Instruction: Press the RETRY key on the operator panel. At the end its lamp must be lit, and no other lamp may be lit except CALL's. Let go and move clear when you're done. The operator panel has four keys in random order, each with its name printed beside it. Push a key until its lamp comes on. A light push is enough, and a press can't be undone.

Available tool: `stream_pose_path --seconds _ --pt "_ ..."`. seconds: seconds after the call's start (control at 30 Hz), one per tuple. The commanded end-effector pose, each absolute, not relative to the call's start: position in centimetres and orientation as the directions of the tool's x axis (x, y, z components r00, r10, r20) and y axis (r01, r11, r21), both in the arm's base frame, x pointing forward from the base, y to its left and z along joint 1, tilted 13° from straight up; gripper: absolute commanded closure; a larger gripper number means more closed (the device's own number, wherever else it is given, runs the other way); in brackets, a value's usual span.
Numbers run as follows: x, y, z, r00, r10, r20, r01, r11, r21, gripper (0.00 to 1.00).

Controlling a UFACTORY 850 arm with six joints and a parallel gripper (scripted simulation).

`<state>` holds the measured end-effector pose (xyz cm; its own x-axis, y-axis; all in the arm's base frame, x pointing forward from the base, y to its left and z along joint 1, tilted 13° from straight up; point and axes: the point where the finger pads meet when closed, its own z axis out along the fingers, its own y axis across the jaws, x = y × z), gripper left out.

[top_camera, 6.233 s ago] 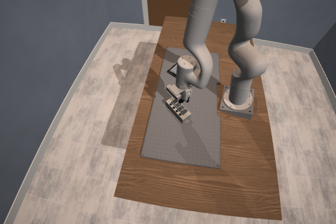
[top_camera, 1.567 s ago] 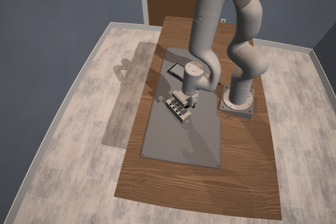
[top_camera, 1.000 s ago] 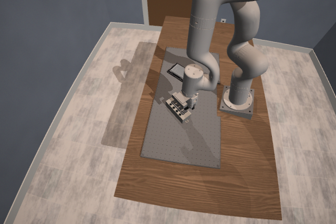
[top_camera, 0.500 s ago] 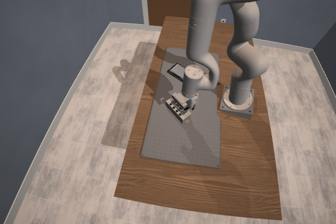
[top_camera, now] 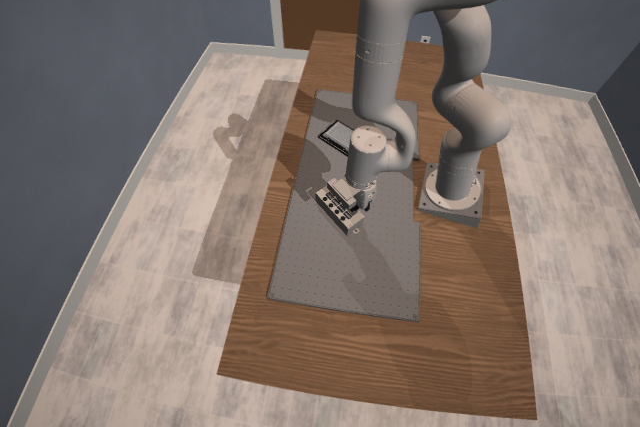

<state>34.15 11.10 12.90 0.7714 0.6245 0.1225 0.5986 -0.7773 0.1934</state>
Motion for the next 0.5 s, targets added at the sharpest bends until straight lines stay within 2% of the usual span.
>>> stream_pose_path --seconds 0.0,0.47 --pt "34.25 11.10 12.71 0.771 0.625 0.127 0.598 -0.777 0.196 1.00" --pt "34.45 11.03 11.80 0.771 0.625 0.127 0.598 -0.777 0.196 1.00"
